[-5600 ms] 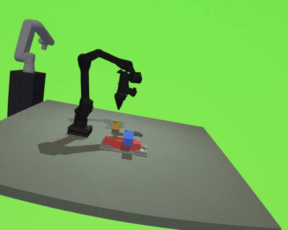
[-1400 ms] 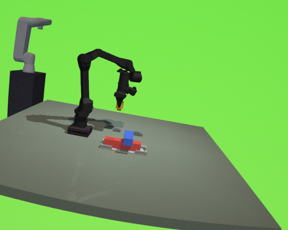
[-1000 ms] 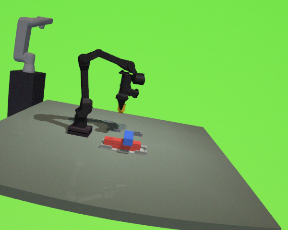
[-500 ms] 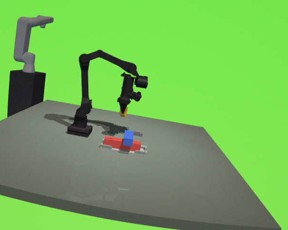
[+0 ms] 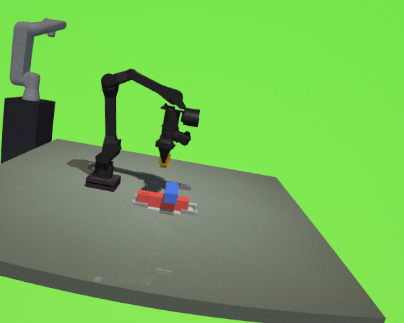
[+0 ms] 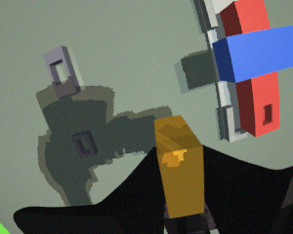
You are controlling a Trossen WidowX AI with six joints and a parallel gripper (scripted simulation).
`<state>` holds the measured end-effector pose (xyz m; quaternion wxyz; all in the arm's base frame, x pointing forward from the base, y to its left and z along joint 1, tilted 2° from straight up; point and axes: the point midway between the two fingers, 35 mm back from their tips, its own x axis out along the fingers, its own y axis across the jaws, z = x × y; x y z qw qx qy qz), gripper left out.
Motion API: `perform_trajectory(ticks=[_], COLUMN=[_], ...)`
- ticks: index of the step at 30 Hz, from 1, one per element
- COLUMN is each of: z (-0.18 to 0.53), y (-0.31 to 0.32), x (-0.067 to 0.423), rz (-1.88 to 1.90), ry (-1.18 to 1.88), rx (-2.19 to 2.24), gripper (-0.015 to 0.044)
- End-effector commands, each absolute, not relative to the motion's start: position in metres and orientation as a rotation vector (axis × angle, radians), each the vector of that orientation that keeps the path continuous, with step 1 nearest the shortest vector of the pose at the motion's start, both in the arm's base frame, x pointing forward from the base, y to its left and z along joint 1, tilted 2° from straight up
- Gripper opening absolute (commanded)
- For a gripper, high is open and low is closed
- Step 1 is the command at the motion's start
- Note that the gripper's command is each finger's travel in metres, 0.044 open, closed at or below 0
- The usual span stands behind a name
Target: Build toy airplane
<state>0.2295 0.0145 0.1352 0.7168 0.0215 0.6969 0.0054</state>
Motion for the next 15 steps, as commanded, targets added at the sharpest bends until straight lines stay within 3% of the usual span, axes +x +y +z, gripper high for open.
perform_trajectory(ticks=[1,15], z=[0.133,0.123], y=[0.005,-0.038], x=[0.231,0.230], rz=[0.022,0.036], ry=[1.540,1.538], rx=[0.043,0.022], gripper=[0.0000,0.0000])
